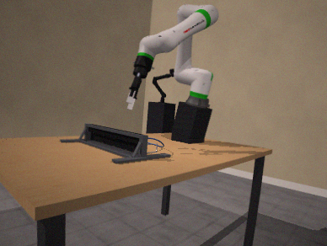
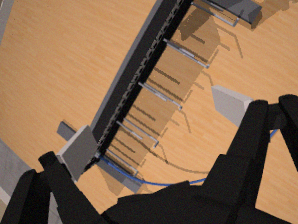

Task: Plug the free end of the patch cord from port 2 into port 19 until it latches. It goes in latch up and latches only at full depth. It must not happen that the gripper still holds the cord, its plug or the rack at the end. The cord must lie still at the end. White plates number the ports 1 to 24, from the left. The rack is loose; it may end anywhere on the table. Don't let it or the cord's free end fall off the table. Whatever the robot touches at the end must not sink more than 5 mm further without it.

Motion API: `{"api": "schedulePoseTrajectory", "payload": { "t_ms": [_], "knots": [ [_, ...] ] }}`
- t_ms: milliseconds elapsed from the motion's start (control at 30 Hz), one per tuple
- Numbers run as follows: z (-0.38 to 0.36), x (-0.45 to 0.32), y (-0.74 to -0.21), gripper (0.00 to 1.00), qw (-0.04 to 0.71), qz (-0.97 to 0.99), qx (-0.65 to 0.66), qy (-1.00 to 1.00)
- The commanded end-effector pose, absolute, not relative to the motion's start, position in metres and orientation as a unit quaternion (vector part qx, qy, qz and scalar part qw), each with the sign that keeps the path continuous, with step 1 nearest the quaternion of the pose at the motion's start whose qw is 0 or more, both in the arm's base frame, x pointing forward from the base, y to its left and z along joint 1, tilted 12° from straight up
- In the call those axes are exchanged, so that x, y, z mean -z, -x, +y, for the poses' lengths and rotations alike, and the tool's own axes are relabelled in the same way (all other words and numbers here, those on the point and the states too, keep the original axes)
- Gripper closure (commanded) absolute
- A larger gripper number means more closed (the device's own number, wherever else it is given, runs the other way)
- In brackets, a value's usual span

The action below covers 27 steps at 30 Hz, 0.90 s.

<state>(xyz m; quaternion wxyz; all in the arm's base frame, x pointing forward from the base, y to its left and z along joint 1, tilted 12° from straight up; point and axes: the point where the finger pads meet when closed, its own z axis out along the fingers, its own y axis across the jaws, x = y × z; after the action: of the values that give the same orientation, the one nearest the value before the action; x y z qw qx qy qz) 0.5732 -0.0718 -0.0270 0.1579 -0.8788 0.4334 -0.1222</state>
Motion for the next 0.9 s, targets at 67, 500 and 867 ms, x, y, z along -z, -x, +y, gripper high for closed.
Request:
{"api": "schedulePoseTrajectory", "payload": {
  "t_ms": [67,500,867],
  "knots": [
    [-0.092,0.053,-0.545,0.00,0.149,0.487,0.095,0.855],
    [-0.139,0.132,-0.422,0.00,0.112,0.672,-0.010,0.732],
    [-0.150,0.167,-0.342,0.00,0.083,0.765,-0.069,0.635]
  ]
}}
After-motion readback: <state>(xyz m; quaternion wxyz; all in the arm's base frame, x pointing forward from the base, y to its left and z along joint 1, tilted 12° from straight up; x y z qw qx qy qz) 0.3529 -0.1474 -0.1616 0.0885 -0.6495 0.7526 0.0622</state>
